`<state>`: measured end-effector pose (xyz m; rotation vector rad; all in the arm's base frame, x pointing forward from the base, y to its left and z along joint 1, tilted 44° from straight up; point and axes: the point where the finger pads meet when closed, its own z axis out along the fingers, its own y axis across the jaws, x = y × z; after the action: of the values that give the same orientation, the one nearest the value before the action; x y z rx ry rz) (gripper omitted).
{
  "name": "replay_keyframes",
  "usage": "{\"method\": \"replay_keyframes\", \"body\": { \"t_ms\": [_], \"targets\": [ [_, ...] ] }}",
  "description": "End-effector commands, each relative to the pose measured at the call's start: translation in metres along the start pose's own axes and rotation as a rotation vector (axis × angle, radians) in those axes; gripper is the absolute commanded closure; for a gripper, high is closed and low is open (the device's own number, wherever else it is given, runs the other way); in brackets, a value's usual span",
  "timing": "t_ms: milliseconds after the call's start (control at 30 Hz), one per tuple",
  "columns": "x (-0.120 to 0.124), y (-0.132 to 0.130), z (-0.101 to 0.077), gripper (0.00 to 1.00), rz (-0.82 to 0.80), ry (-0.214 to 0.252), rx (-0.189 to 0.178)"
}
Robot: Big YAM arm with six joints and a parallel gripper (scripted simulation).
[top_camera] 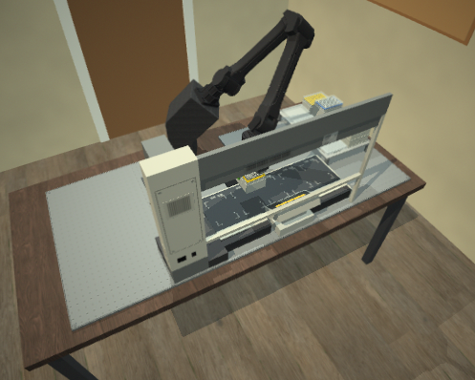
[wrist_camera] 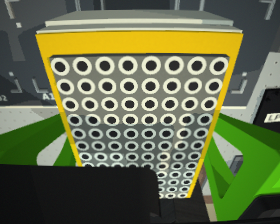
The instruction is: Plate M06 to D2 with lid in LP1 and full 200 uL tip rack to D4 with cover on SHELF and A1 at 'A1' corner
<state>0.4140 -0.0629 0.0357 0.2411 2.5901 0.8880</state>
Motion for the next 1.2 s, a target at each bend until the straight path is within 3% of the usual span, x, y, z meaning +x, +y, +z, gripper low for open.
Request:
{"method": "replay_keyframes", "body": {
  "t_ms": [0, 100, 167, 200, 267, 433, 533, 667, 733, 767, 867, 1167],
  "targets": [
    [-0.013, -0.001, -0.002, 1.0, -0.002, -0.037, 0.01],
    [-0.005, 0.0, 0.01, 1.0, 0.006, -0.016, 0.004],
    [-0.005, 0.0, 0.01, 1.0, 0.006, -0.016, 0.004],
    [-0.01, -0.004, 0.001, 1.0, 0.009, -0.043, 0.012],
    [-0.007, 0.0, 0.014, 1.0, 0.003, -0.018, 0.004],
    [-0.004, 0.0, 0.023, 1.0, 0.006, -0.015, 0.004],
    [-0.013, -0.002, 0.022, 1.0, 0.002, -0.036, 0.009],
    [-0.006, 0.0, 0.035, 1.0, 0.004, -0.017, 0.004],
    [-0.006, 0.0, 0.035, 1.0, 0.004, -0.017, 0.004],
    [-0.015, -0.005, 0.019, 1.0, 0.009, -0.061, 0.016],
    [-0.012, 0.001, 0.04, 1.0, -0.002, -0.025, 0.004],
    [-0.01, 0.002, 0.054, 1.0, -0.003, -0.026, 0.004]
  ]
}}
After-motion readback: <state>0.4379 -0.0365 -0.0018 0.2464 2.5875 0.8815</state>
